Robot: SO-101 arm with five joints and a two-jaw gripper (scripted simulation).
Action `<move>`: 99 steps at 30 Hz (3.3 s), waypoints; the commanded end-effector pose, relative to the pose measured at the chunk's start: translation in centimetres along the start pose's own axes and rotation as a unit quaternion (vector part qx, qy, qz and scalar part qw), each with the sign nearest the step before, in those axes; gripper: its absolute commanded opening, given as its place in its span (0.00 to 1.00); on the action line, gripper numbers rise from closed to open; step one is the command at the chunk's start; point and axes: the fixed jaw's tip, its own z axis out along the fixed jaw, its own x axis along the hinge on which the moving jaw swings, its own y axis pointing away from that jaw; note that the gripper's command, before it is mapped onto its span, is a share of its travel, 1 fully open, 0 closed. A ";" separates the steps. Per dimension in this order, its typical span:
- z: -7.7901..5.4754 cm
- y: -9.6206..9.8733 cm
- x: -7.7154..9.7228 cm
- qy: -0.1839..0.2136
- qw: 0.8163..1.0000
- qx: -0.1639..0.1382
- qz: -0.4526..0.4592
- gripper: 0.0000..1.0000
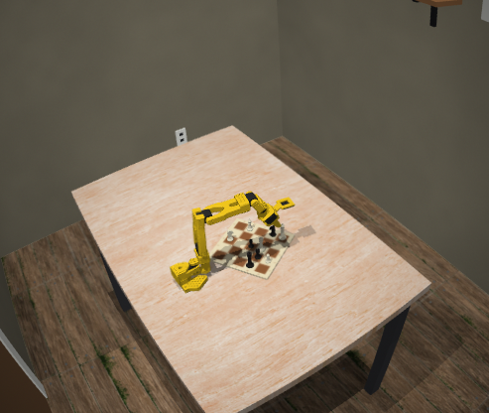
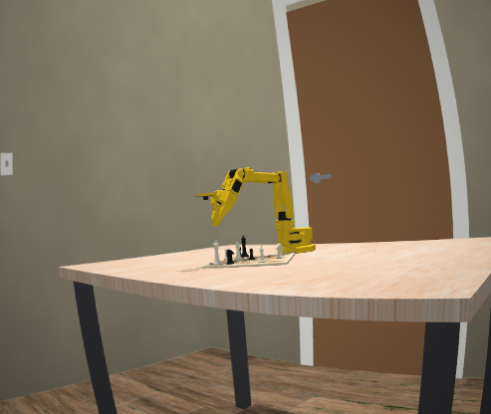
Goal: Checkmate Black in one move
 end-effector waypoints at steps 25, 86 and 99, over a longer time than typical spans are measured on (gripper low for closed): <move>0.5 -0.4 0.7 0.006 1.000 0.003 0.012 0.00; 6.0 -0.3 4.3 0.006 1.000 0.003 0.011 0.00; 6.0 -0.3 4.3 0.006 1.000 0.003 0.011 0.00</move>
